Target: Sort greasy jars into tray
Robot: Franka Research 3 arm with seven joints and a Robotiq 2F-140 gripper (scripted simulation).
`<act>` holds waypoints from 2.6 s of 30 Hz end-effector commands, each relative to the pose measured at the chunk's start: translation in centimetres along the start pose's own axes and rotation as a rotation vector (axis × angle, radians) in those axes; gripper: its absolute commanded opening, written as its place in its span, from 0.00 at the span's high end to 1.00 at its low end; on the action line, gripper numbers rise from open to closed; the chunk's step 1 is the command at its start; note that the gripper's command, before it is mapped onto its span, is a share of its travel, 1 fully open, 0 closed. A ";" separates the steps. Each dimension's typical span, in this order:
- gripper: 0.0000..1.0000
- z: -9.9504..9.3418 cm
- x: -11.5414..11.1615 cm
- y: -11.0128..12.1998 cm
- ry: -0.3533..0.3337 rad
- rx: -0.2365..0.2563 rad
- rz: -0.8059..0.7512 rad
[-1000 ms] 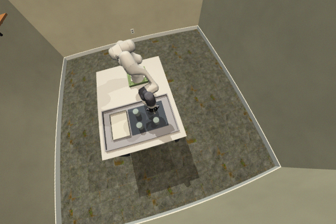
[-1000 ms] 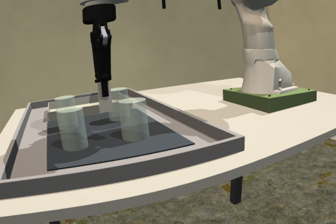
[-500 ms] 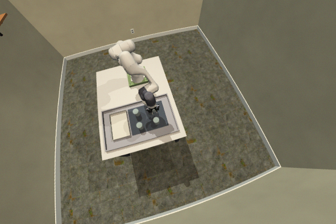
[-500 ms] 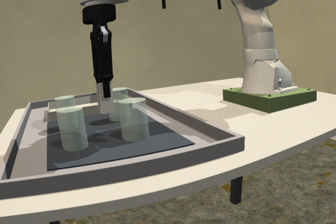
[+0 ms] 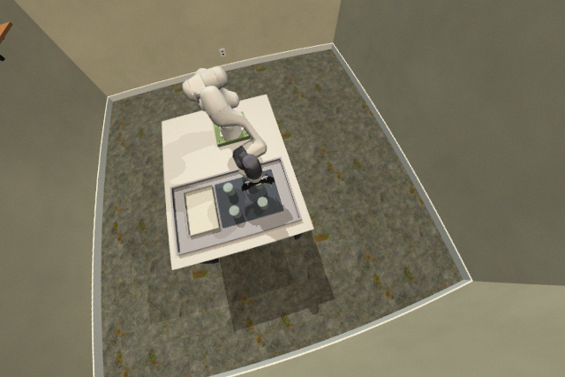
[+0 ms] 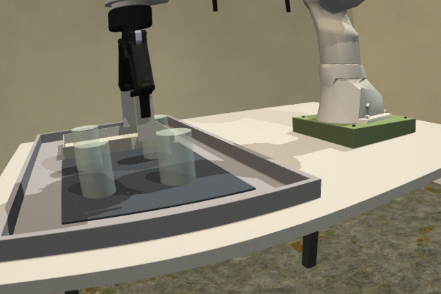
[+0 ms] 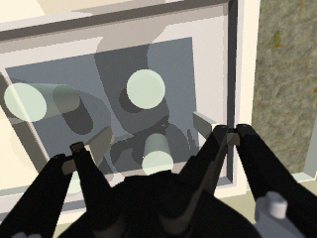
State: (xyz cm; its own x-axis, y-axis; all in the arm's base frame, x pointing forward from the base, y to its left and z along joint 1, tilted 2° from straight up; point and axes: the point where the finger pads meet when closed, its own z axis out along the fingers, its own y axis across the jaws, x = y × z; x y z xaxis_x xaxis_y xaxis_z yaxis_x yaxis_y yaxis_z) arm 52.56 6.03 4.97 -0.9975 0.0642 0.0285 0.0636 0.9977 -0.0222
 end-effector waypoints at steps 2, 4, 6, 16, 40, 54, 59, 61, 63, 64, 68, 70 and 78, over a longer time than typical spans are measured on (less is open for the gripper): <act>0.00 0.1 0.0 -0.1 0.002 0.003 0.002; 0.00 0.1 0.0 -0.1 0.002 0.003 0.002; 0.00 0.1 0.0 -0.1 0.002 0.003 0.002; 0.00 -5.3 0.0 0.0 0.002 0.003 0.002; 0.00 -7.6 4.9 -13.2 0.002 0.003 0.002; 0.00 -5.8 7.2 -19.5 0.002 0.003 0.002; 0.00 -2.7 7.2 -19.5 0.002 0.003 0.002; 0.00 -1.5 7.2 -19.5 0.002 0.003 0.002; 0.00 -0.9 7.2 -19.5 0.002 0.003 0.002; 0.00 -0.9 7.2 -19.5 0.002 0.003 0.002; 0.00 -0.9 7.2 -19.5 0.002 0.003 0.002; 0.00 -0.9 7.2 -19.5 0.002 0.003 0.002; 0.00 -0.9 7.2 -19.5 0.002 0.003 0.002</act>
State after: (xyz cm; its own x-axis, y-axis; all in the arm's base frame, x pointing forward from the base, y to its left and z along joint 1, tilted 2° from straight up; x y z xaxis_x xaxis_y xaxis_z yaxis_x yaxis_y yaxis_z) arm 44.07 -12.64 6.52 -0.9967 0.0735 0.0336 0.0728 0.9971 -0.0229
